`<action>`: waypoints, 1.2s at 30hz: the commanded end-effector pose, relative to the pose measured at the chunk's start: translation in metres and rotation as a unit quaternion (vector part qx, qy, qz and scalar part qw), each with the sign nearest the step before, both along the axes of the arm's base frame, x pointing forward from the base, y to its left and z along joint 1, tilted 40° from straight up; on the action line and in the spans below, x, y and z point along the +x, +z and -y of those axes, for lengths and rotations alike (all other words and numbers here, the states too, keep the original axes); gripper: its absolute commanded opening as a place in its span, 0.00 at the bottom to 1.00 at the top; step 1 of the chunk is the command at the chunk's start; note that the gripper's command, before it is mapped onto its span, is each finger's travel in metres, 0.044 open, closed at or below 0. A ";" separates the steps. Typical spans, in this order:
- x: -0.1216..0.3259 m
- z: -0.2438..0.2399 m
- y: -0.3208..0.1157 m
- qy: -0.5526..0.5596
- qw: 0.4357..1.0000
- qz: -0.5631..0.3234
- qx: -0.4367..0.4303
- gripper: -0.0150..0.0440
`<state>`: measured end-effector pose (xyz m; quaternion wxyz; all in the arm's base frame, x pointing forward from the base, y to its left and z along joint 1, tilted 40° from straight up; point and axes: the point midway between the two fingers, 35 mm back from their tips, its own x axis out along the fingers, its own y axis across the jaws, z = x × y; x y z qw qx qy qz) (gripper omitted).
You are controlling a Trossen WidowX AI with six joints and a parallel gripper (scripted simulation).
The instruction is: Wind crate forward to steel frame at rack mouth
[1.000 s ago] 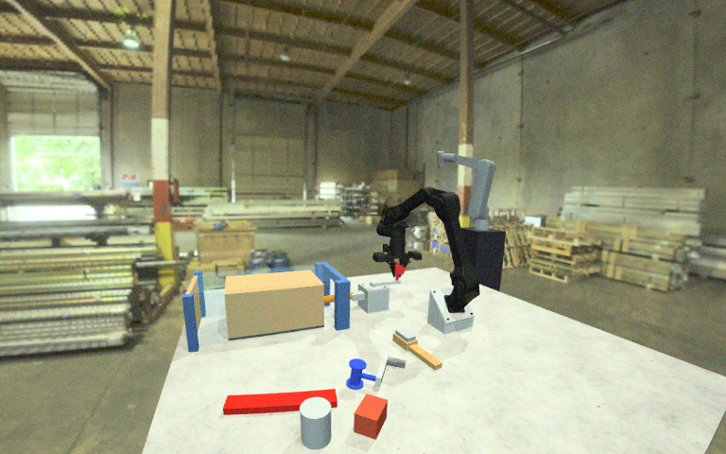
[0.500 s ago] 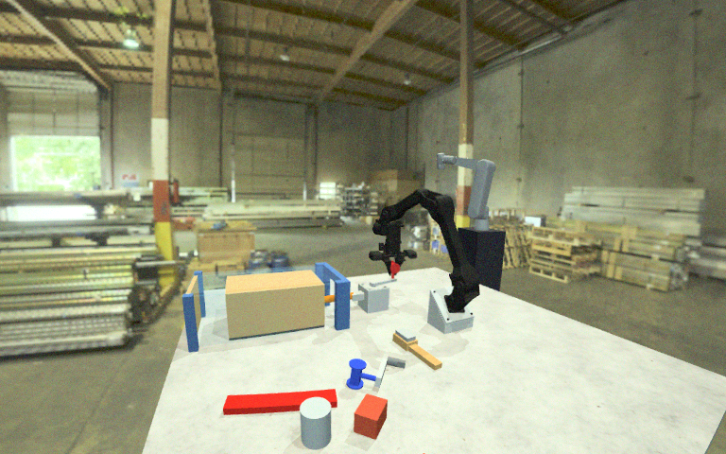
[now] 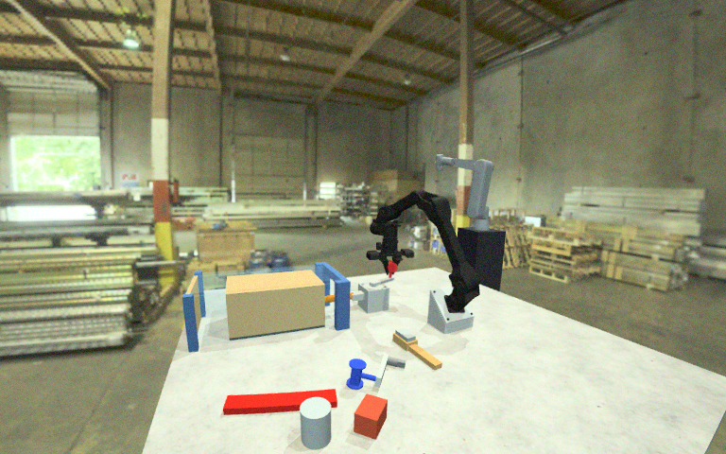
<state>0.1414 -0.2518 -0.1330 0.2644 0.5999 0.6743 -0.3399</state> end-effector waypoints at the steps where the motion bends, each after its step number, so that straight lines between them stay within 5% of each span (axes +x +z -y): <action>1: 0.014 0.007 -0.008 -0.005 1.000 0.015 -0.010 0.25; 36: 0.045 0.022 -0.024 -0.005 1.000 0.016 -0.010 0.25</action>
